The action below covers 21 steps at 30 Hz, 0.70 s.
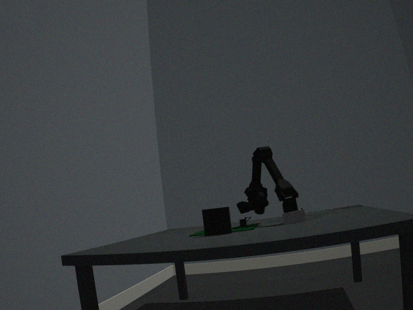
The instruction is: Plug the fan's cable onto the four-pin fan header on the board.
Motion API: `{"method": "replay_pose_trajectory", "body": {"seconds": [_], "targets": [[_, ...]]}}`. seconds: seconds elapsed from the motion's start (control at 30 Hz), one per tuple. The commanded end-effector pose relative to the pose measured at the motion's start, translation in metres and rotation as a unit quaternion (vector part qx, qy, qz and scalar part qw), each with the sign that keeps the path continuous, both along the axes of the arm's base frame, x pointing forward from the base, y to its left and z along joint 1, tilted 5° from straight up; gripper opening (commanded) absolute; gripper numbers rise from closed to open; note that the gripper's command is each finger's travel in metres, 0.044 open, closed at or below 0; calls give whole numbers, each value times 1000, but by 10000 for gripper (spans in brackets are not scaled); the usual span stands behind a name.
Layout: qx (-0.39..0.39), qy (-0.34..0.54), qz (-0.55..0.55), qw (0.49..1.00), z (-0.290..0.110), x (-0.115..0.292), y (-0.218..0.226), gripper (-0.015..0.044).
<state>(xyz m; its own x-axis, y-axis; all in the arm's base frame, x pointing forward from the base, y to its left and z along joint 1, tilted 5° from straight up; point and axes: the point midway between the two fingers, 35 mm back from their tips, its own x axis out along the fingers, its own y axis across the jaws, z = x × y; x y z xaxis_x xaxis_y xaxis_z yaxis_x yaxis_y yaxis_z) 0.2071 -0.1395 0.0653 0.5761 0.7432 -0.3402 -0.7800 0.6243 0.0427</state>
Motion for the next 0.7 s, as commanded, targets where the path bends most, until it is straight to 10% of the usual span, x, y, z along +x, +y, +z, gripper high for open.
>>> {"method": "replay_pose_trajectory", "body": {"seconds": [0.0,0.67], "targets": [[-13,31,23,999,-2,-1,6,205],[-143,222,87,961,-11,-4,21,205]]}}
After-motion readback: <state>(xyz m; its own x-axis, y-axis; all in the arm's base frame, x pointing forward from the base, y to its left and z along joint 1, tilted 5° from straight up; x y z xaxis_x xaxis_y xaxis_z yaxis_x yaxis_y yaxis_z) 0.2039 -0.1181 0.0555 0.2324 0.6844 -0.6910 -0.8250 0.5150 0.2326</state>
